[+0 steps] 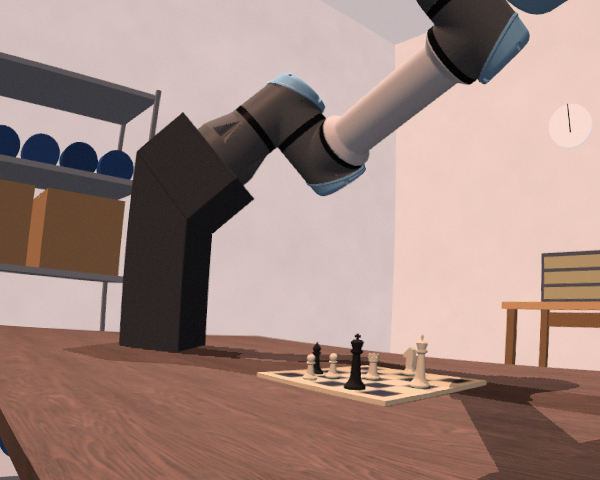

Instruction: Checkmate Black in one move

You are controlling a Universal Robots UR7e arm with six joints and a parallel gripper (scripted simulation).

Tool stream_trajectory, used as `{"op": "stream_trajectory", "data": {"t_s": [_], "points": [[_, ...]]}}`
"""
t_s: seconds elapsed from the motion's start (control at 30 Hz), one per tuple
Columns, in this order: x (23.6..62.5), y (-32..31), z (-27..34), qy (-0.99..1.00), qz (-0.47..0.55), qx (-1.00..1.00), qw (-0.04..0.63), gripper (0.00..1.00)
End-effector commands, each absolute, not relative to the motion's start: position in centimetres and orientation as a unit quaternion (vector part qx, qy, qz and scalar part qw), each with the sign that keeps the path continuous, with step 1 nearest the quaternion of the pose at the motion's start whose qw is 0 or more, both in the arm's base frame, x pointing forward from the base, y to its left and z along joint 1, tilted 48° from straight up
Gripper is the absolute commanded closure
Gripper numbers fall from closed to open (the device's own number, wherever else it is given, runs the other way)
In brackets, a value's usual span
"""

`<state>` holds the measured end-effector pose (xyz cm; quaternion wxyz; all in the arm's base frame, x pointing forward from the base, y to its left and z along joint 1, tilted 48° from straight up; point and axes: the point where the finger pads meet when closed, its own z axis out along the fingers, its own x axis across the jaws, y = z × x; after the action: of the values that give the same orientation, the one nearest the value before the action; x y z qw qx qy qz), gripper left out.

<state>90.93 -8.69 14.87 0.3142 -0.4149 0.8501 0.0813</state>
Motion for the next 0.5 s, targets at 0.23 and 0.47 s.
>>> {"op": "stream_trajectory", "data": {"t_s": [0.23,0.47], "points": [[85.2,-2.2,14.3,0.958,0.07,-0.216,0.177,0.0],[82.8,0.5,13.5,0.985,0.066,-0.121,0.108,0.0]]}}
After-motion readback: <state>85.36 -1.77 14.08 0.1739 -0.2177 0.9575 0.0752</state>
